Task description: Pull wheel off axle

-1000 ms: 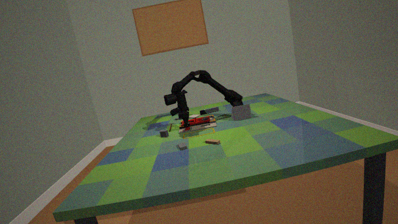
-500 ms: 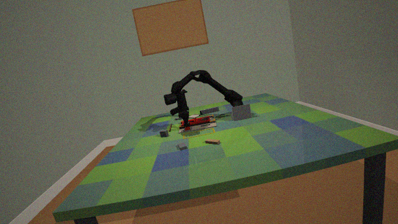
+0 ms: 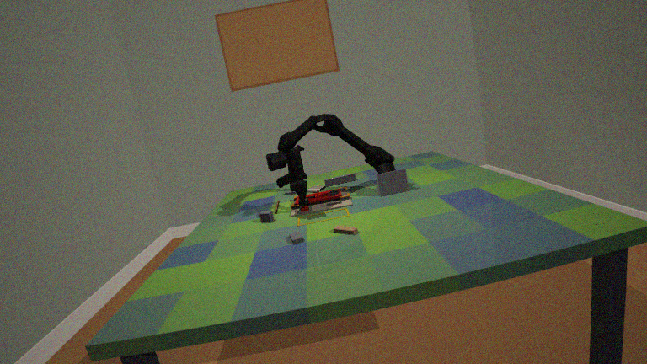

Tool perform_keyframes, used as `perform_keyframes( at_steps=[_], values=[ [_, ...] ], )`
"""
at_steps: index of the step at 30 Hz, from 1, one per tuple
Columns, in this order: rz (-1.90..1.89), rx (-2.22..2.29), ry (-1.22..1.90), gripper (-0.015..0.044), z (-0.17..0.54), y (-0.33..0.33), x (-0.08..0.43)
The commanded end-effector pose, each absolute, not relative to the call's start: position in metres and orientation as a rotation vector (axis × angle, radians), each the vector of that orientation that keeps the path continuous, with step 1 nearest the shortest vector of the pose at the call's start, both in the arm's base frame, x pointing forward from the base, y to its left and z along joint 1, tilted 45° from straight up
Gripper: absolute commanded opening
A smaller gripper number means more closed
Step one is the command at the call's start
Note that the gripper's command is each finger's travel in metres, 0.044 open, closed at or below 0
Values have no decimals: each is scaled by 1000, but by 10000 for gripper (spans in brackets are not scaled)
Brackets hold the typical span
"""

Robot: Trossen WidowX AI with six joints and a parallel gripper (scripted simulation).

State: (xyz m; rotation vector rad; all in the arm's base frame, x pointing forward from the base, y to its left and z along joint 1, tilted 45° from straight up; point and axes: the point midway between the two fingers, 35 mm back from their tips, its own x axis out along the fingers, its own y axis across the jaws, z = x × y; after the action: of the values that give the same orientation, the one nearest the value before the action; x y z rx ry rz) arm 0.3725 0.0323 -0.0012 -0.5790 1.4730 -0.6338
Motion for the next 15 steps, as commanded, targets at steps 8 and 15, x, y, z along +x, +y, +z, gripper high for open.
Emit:
perform_keyframes(
  at_steps=[8,15],
  values=[
    [-629,-580,1471,0,3,39,372],
    [-629,-581,1470,0,5,40,372]
  ],
)
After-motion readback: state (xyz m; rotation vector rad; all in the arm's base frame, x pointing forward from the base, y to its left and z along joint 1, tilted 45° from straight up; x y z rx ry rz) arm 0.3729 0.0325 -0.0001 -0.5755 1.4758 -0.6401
